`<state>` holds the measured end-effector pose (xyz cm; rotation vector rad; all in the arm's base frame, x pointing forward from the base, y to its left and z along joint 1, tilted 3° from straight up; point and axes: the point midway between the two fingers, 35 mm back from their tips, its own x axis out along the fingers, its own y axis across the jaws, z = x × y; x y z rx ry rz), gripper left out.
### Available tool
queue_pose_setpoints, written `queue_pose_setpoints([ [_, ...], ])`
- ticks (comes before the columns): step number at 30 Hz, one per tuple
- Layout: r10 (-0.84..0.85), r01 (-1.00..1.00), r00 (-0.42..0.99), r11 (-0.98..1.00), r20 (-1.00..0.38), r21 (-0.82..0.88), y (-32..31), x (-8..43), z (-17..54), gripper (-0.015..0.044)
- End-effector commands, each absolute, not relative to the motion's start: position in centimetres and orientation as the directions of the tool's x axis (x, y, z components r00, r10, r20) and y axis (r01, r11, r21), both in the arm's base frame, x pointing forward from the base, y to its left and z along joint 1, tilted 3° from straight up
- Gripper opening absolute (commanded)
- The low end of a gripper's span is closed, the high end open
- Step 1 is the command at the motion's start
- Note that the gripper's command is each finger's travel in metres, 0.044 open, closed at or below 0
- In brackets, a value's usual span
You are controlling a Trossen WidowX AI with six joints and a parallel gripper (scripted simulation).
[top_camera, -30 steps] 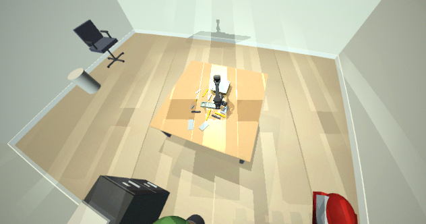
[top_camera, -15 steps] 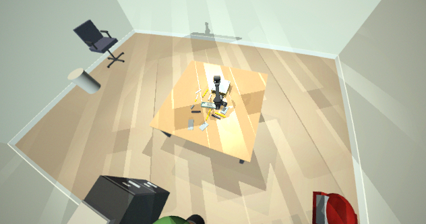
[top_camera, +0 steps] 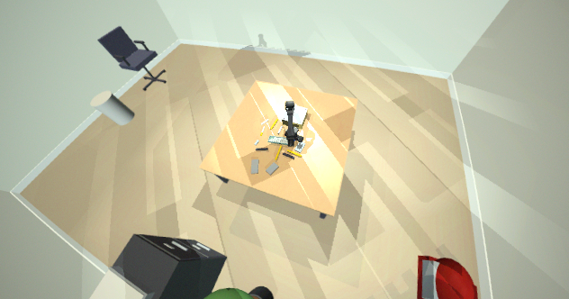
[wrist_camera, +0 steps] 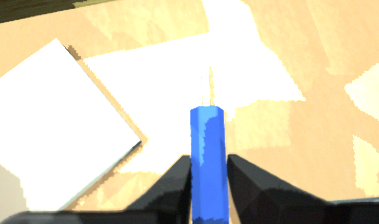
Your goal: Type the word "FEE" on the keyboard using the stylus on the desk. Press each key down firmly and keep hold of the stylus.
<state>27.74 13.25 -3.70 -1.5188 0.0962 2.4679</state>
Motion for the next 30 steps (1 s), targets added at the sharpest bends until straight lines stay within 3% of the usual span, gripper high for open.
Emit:
queue_pose_setpoints([
  [1,0.17,-0.238,-0.43,-0.969,-0.886,-0.07,13.2,27.7,-3.1,0.0],
  [13,0.157,-0.254,-0.419,-0.966,-0.895,-0.051,12.8,27.7,0.9,0.0],
  [23,-0.102,-0.456,-0.335,-0.853,-0.937,0.256,9.2,28.9,0.3,0.0],
  [30,-0.282,-0.611,-0.258,-0.693,-0.924,0.382,6.7,30.0,0.5,0.0],
])
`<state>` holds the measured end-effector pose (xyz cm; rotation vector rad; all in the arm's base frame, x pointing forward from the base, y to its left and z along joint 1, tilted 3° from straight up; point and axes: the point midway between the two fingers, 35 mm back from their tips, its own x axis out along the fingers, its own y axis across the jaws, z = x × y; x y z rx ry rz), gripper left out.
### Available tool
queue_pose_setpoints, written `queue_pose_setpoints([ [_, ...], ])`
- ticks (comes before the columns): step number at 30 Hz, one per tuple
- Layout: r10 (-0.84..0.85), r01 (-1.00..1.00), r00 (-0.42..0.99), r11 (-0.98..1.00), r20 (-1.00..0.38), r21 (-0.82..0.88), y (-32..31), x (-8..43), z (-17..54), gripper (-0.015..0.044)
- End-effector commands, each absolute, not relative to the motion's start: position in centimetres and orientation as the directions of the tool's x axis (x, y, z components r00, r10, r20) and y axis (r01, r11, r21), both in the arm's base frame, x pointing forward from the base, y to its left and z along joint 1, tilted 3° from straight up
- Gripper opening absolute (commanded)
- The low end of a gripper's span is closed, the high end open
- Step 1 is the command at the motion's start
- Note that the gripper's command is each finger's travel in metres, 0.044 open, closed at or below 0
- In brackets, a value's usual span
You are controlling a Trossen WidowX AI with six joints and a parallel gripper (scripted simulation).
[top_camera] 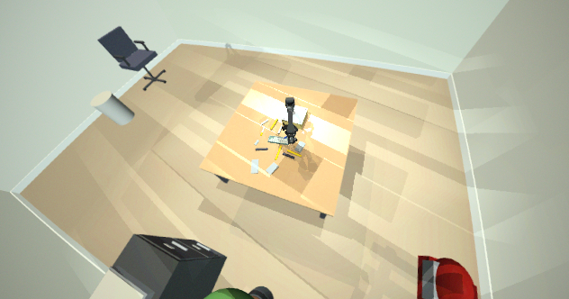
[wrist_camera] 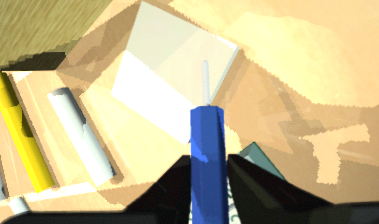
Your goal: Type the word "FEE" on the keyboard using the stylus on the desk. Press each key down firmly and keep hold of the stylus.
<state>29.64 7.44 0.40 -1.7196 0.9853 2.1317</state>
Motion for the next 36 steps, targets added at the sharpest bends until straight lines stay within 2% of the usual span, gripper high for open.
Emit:
queue_pose_setpoints([
  [1,-0.307,-0.633,-0.246,-0.667,-0.919,0.392,6.4,30.2,0.6,0.0],
  [11,-0.542,-0.839,-0.116,-0.395,-0.832,0.374,3.1,32.1,1.9,0.0],
  [21,-0.736,-0.973,0.023,-0.172,-0.677,0.153,0.5,34.1,4.2,0.0],
  [28,-0.828,-0.994,0.109,-0.092,-0.549,-0.059,-0.7,35.4,6.1,0.0],
  [36,-0.83,-0.994,0.111,-0.091,-0.546,-0.065,-0.6,35.5,5.1,0.0],
])
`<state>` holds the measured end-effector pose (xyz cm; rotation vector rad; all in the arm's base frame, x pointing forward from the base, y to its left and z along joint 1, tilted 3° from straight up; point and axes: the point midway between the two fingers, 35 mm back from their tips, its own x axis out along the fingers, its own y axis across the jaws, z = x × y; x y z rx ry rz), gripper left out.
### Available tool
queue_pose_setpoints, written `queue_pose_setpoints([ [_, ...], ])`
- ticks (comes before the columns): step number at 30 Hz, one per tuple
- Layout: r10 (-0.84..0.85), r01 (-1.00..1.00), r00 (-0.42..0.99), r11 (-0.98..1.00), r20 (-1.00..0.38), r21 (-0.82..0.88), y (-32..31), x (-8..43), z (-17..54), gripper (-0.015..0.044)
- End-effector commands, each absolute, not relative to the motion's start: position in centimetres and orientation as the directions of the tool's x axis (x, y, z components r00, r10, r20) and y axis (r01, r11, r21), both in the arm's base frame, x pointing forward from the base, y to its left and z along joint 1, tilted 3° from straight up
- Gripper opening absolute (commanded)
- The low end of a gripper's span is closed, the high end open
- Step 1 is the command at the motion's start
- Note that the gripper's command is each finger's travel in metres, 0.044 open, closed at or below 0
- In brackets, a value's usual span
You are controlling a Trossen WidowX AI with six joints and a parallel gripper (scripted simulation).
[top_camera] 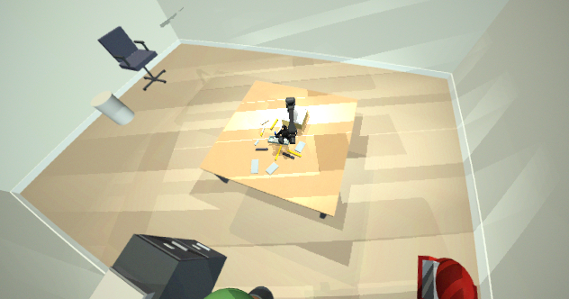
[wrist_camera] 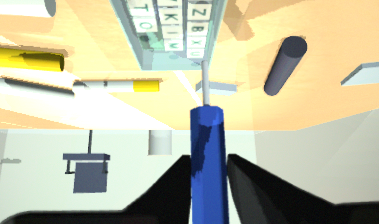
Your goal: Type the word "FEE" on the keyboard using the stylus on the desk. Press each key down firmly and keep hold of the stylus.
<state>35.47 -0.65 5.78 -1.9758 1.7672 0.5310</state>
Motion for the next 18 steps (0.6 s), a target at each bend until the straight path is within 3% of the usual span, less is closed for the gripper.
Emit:
queue_pose_setpoints([
  [1,-0.83,-0.994,0.111,-0.091,-0.546,-0.065,-0.6,35.5,4.6,0.0],
  [18,-0.83,-0.994,0.111,-0.091,-0.546,-0.065,-0.5,35.5,2.7,0.0],
])
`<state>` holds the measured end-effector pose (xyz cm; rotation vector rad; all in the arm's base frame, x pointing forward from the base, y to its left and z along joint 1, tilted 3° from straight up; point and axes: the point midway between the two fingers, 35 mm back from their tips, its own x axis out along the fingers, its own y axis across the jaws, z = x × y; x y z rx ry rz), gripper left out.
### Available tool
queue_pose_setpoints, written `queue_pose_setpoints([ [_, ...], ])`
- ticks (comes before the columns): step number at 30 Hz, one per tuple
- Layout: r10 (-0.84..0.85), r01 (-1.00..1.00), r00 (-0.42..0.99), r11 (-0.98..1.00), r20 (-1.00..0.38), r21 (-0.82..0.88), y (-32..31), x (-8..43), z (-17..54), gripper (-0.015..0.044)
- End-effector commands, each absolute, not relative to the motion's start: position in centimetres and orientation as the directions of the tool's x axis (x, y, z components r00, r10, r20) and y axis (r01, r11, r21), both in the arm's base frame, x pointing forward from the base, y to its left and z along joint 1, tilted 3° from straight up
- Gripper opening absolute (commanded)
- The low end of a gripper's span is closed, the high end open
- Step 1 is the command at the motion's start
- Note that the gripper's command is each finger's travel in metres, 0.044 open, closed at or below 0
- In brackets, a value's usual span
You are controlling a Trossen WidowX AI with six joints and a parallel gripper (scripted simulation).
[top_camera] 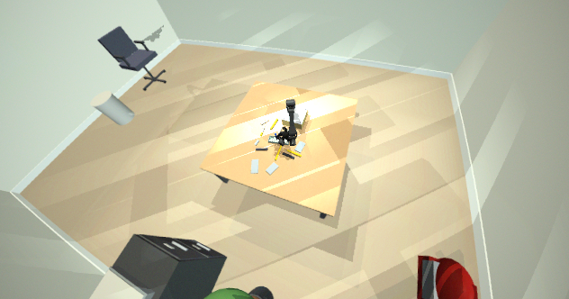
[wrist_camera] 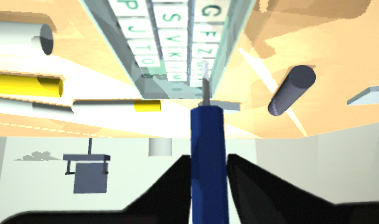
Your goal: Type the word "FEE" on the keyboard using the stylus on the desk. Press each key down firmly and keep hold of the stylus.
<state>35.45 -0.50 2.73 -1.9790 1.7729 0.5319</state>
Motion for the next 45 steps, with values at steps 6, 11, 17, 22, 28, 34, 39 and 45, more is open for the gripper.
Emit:
queue_pose_setpoints([
  [6,-0.83,-0.994,0.111,-0.091,-0.546,-0.065,-0.4,35.8,2.7,0.0081],
  [11,-0.83,-0.994,0.111,-0.091,-0.546,-0.065,-0.4,35.8,2.5,0.0081],
  [17,-0.83,-0.994,0.111,-0.091,-0.546,-0.065,-0.4,35.9,2.3,0.0081],
  [22,-0.83,-0.994,0.111,-0.091,-0.546,-0.065,-0.4,35.9,2.3,0.0081],
  [28,-0.83,-0.994,0.111,-0.091,-0.546,-0.065,-0.4,35.7,2.3,0.0081],
  [34,-0.83,-0.994,0.111,-0.091,-0.546,-0.065,-0.4,35.7,2.0,0.0081],
  [39,-0.83,-0.994,0.111,-0.091,-0.546,-0.065,-0.4,35.8,1.7,0.0081],
  [45,-0.83,-0.994,0.111,-0.091,-0.546,-0.065,-0.4,35.8,1.4,0.0081],
])
